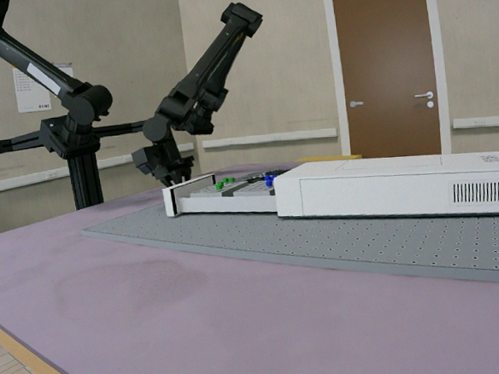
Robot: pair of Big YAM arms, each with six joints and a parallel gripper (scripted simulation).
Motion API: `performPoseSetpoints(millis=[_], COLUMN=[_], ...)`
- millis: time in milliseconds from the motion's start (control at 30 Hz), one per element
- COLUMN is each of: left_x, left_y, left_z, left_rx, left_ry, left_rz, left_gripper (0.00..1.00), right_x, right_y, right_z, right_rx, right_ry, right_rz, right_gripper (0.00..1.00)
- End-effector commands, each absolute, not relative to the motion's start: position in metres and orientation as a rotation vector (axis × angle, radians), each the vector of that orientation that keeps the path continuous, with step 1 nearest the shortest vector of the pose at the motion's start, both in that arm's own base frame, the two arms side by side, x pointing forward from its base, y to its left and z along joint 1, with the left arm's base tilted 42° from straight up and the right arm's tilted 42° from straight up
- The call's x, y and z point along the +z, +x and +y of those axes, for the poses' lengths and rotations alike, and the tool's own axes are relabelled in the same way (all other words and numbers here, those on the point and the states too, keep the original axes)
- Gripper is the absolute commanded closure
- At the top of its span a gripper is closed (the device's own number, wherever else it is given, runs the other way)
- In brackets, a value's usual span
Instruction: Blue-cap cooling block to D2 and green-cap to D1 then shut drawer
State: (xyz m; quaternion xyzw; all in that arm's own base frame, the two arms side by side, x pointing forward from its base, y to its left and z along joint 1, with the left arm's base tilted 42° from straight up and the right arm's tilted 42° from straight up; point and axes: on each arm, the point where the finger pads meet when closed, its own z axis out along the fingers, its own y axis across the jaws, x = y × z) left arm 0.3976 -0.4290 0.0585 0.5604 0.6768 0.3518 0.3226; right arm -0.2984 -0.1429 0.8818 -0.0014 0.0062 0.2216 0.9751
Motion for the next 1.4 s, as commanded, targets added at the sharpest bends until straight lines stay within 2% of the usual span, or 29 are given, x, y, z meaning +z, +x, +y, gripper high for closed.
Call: performPoseSetpoints(millis=[0, 367, 400, 1367], left_x=[0.068, 0.068, 0.068, 0.084], left_y=[0.397, 0.397, 0.397, 0.378], left_z=[-0.439, -0.439, -0.439, -0.443], left_rx=[0.902, 0.902, 0.902, 0.891], left_ry=[1.454, 1.454, 1.454, 1.456], left_rz=[1.763, 1.763, 1.763, 1.753], left_gripper=[1.0, 1.0, 0.72, 0.72], right_x=[0.883, 0.883, 0.883, 0.883], right_y=[-0.309, -0.309, -0.309, -0.309], right_z=[-0.148, -0.148, -0.148, -0.148], right_rx=[0.446, 0.446, 0.446, 0.446], right_ry=[0.0, 0.0, 0.0, 0.0], right_rz=[-0.005, -0.005, -0.005, -0.005], right_gripper=[1.0, 1.0, 1.0, 1.0])
